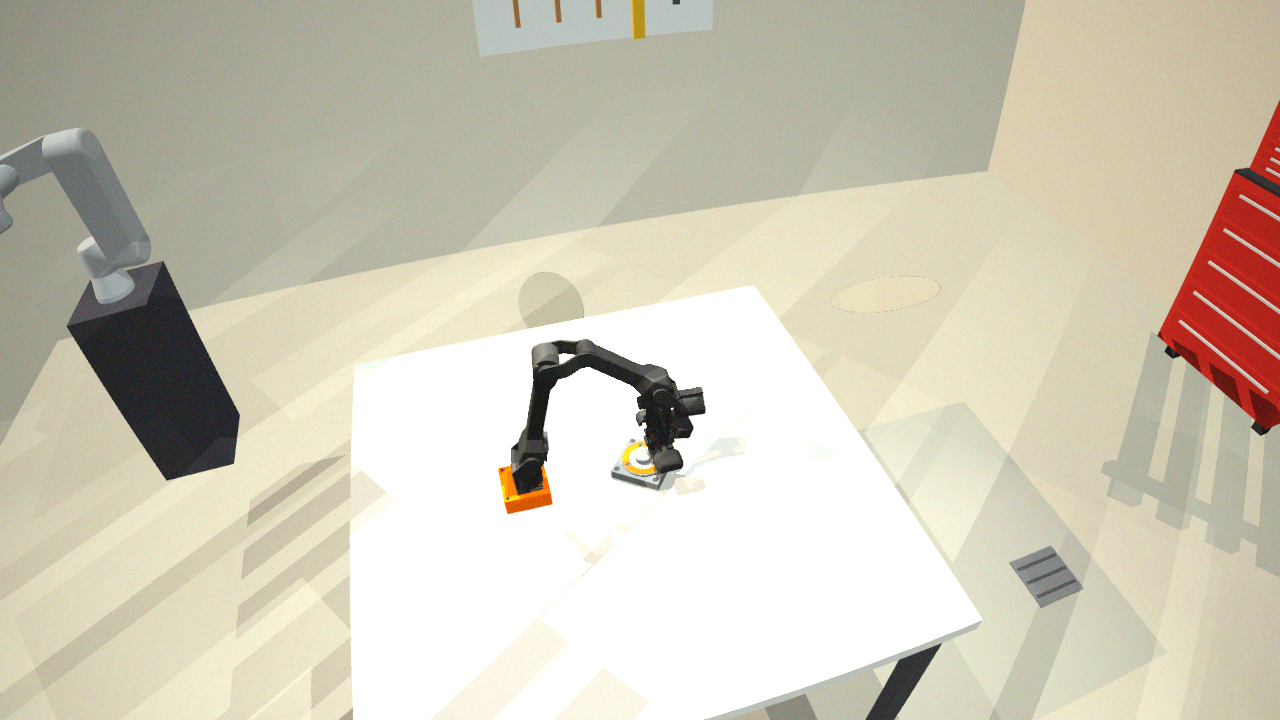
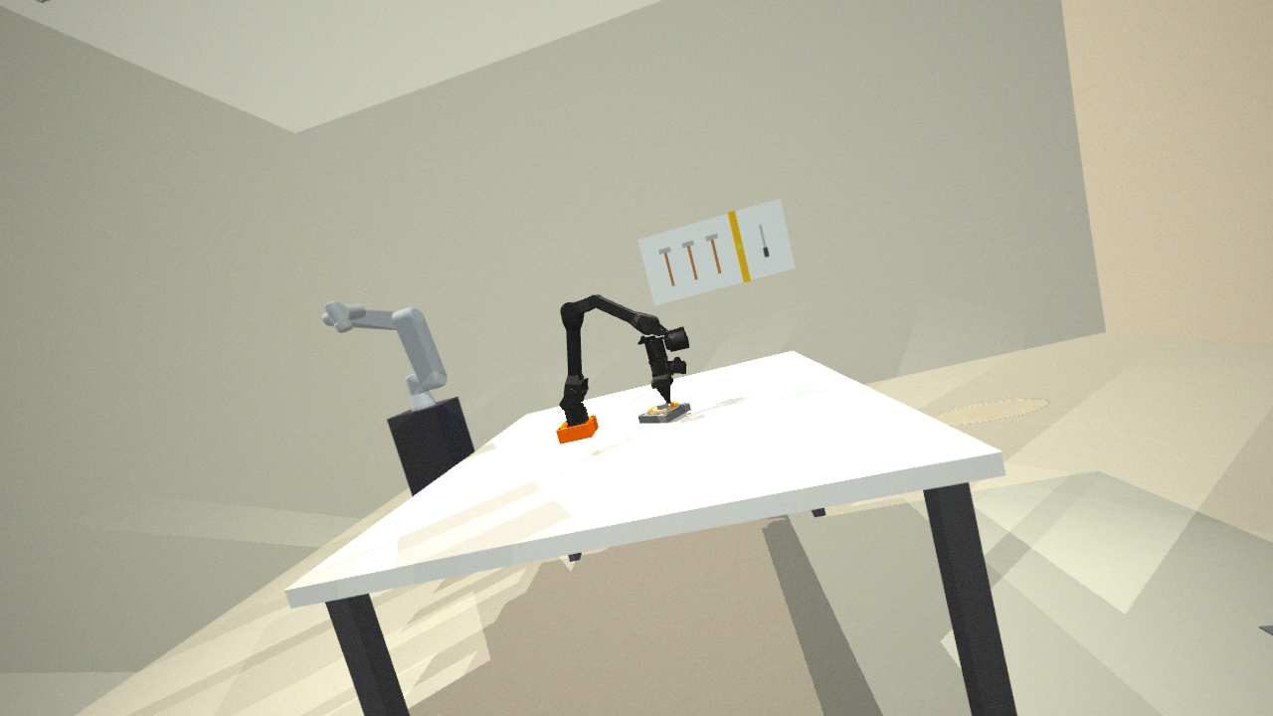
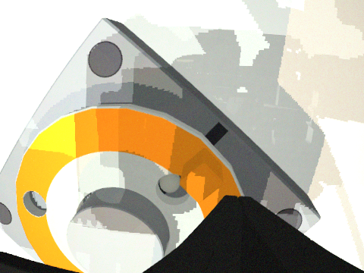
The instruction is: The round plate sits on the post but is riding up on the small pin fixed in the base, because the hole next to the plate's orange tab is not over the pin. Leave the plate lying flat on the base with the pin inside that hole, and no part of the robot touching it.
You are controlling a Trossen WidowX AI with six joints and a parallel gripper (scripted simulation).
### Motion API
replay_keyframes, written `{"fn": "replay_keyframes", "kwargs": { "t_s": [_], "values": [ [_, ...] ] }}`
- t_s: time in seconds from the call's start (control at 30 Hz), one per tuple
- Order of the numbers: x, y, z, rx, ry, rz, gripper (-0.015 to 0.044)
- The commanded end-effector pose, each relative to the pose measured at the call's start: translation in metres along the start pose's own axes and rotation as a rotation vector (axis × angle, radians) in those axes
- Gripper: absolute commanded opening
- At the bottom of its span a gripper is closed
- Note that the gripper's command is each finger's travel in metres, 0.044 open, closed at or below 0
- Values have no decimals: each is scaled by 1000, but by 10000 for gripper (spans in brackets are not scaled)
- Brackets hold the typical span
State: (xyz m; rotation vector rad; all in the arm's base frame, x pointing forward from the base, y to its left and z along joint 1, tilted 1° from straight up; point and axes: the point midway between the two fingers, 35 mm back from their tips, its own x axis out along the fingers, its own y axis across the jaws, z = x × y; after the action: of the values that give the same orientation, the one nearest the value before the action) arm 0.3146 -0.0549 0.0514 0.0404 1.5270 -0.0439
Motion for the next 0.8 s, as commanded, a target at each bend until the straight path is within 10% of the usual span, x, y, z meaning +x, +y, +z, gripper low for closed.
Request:
{"fn": "replay_keyframes", "kwargs": {
  "t_s": [0.0,0.77],
  "values": [
    [-13,0,1,5,-2,-1,0],
    [-32,0,1,0,-8,-1,0]
  ]
}}
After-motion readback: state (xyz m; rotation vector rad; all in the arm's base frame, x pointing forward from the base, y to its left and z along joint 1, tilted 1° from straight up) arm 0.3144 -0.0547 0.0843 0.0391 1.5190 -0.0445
